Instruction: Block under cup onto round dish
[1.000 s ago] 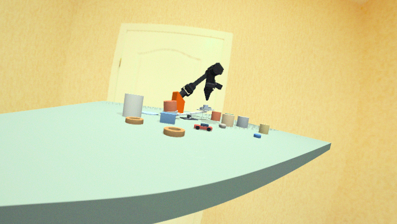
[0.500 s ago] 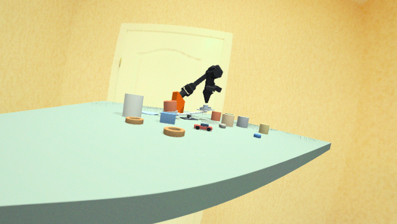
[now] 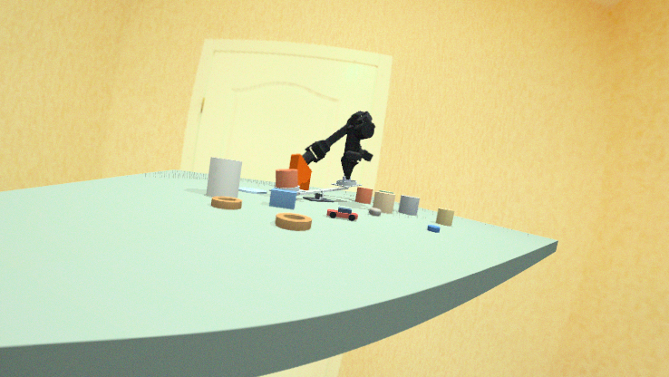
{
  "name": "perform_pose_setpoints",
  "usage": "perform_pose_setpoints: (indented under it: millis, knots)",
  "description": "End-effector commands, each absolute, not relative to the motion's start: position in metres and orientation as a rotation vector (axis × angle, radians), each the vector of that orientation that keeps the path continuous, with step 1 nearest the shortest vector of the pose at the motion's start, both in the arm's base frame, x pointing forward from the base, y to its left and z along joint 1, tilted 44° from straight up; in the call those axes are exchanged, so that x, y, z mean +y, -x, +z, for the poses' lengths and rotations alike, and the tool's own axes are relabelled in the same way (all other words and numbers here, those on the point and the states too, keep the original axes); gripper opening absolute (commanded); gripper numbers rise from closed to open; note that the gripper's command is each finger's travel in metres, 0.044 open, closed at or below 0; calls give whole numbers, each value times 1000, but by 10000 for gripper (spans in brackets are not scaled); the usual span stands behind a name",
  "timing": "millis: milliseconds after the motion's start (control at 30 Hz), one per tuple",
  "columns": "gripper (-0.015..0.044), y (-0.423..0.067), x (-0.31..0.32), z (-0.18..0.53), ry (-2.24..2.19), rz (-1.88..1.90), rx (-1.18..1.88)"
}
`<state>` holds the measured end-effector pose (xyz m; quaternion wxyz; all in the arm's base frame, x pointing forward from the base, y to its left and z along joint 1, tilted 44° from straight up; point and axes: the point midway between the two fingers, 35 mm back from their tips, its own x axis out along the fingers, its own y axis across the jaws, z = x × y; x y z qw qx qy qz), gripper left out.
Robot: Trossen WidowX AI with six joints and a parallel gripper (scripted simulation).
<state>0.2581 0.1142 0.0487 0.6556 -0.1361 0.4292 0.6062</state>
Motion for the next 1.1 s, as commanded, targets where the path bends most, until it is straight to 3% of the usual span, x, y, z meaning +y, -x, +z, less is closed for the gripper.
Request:
perform_pose_setpoints:
  millis: [0,100,233,467,600,1067]
  knots:
    - [260,-257,119,43,299,1375,976]
    - [260,-257,120,42,298,1375,975]
    - [155,-257,120,42,298,1375,975]
    - [108,-257,120,42,298,1375,975]
    - [3,-259,114,47,300,1373,977]
    - [0,-267,58,107,302,1373,980]
